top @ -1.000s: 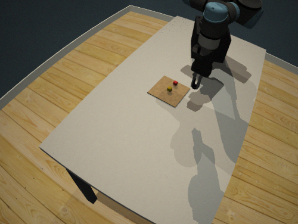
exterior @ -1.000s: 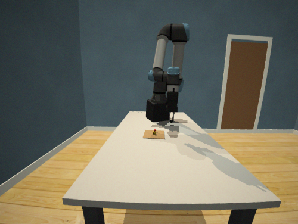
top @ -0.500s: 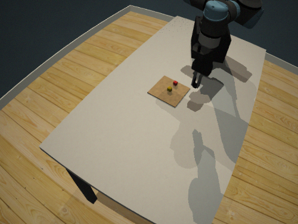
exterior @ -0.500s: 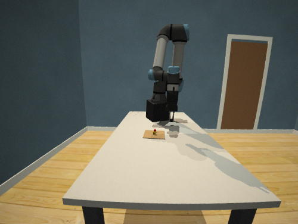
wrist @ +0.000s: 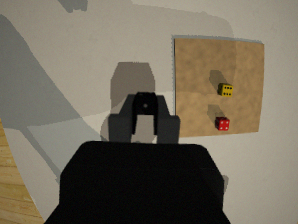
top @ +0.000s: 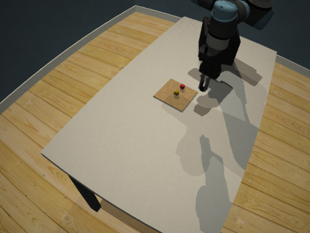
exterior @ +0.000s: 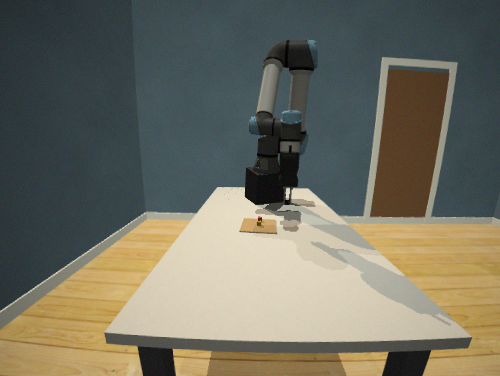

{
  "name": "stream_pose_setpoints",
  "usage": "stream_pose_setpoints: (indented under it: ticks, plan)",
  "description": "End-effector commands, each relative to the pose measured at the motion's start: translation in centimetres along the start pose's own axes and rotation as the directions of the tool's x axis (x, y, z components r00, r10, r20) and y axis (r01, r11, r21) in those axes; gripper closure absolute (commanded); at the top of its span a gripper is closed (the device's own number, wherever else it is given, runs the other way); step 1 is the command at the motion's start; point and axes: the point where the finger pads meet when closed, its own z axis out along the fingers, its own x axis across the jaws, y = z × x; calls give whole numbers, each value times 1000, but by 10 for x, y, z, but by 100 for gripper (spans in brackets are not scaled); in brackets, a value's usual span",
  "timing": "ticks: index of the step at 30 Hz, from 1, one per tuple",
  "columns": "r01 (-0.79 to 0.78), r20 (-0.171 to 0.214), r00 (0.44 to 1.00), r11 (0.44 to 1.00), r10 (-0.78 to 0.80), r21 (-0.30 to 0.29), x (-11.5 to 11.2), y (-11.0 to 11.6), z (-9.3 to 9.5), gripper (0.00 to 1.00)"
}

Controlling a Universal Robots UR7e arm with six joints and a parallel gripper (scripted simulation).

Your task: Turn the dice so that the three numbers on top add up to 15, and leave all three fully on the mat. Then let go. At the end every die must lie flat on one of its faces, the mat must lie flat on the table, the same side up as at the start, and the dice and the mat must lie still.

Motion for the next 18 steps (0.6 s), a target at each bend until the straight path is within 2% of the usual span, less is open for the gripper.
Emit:
stream_pose_setpoints:
  ticks: [1,10,12,18]
  plan:
    - [-75,1,997,997,75,5,-1,-4,-1,66]
    - [-295,1,955,955,295,4,-2,-7,-1,66]
    - [-295,1,955,955,295,4,-2,-7,-1,66]
    - [-452,2,892,892,452,4,-3,-8,0,66]
